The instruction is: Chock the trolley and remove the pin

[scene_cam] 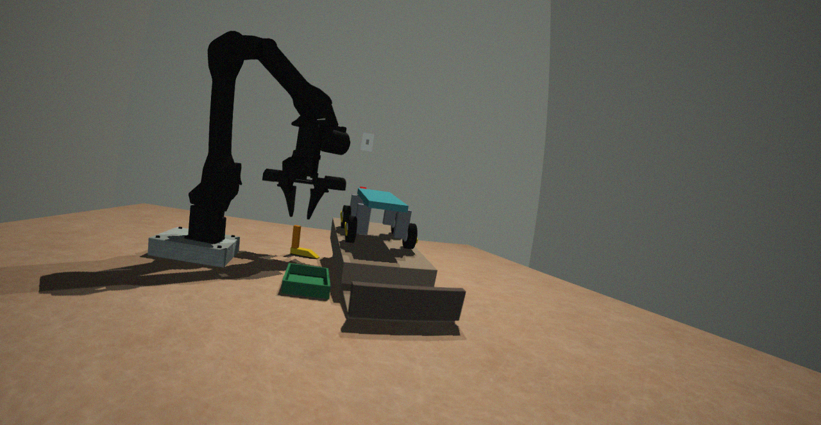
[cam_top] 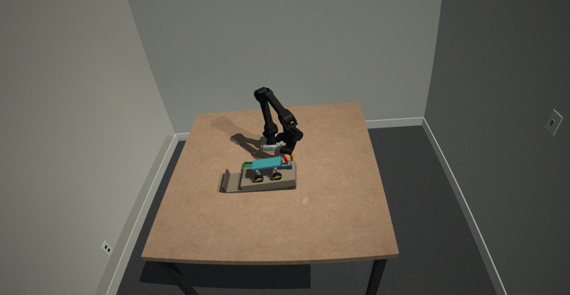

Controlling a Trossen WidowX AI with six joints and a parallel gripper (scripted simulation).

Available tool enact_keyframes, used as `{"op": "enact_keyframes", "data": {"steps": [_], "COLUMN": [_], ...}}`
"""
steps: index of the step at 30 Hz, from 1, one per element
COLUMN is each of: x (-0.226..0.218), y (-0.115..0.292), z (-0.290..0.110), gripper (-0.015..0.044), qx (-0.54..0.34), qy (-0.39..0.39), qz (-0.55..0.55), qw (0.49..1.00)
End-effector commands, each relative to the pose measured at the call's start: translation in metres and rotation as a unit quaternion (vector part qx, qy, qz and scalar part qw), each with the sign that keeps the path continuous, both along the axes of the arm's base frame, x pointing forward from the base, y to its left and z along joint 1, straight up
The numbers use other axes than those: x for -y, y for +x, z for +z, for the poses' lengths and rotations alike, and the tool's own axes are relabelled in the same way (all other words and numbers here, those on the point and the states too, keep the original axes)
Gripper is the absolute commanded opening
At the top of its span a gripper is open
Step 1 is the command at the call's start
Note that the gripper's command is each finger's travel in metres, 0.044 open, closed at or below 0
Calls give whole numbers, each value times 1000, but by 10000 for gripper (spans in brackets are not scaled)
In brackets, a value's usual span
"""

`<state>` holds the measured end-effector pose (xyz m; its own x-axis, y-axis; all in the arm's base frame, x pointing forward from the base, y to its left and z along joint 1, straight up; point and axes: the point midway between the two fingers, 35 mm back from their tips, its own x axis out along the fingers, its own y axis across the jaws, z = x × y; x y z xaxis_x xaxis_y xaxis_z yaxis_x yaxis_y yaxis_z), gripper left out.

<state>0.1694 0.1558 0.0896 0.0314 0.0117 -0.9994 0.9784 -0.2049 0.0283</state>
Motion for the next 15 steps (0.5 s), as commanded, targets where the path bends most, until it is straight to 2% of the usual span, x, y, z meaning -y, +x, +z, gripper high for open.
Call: {"op": "enact_keyframes", "data": {"steps": [1, 15], "x": [1, 1], "y": [-2, -2], "z": [-9, -31], "gripper": [190, 190], "qx": [-6, -6], "qy": [-2, -2], "qz": [-2, -2], "qw": [1000, 1000]}}
